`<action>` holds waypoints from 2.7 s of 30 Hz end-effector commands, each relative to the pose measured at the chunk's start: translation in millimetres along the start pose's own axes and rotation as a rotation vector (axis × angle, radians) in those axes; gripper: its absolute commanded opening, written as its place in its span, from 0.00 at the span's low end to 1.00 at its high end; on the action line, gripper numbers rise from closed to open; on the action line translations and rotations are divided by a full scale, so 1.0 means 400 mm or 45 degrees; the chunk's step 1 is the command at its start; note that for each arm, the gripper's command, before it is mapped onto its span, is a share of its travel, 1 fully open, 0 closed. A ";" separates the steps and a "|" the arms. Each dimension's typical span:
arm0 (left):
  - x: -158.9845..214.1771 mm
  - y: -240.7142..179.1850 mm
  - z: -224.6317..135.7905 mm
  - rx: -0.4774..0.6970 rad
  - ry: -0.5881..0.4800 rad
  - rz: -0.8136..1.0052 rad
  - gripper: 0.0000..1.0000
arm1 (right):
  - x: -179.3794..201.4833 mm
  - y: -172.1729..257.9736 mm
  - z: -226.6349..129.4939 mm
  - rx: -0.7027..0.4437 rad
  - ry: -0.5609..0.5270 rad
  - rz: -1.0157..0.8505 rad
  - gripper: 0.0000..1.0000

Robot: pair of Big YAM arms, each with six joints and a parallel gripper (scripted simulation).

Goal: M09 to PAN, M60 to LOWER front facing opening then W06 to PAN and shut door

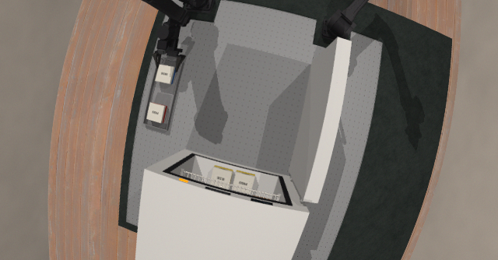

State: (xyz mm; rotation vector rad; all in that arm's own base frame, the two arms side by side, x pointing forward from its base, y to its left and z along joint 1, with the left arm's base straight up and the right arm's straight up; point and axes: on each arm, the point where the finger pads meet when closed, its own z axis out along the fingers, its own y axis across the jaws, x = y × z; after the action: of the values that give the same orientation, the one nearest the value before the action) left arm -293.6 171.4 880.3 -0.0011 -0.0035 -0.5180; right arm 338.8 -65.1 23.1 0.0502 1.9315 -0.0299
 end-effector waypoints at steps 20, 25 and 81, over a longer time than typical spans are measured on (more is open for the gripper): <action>0.042 -0.001 0.010 0.000 0.042 -0.015 0.00 | -0.044 0.009 -0.012 -0.010 -0.020 -0.008 1.00; 0.042 -0.001 0.010 0.000 0.042 -0.015 0.00 | -0.067 0.008 -0.016 -0.010 -0.025 -0.010 1.00; 0.042 -0.001 0.010 0.000 0.042 -0.015 0.00 | -0.518 0.294 -0.213 -0.008 0.258 0.032 0.00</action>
State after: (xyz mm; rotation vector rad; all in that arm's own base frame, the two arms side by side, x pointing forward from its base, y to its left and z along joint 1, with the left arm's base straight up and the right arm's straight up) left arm -293.7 171.4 880.3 -0.0011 -0.0035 -0.5180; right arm 328.4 39.4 200.7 0.0364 2.1912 -0.0460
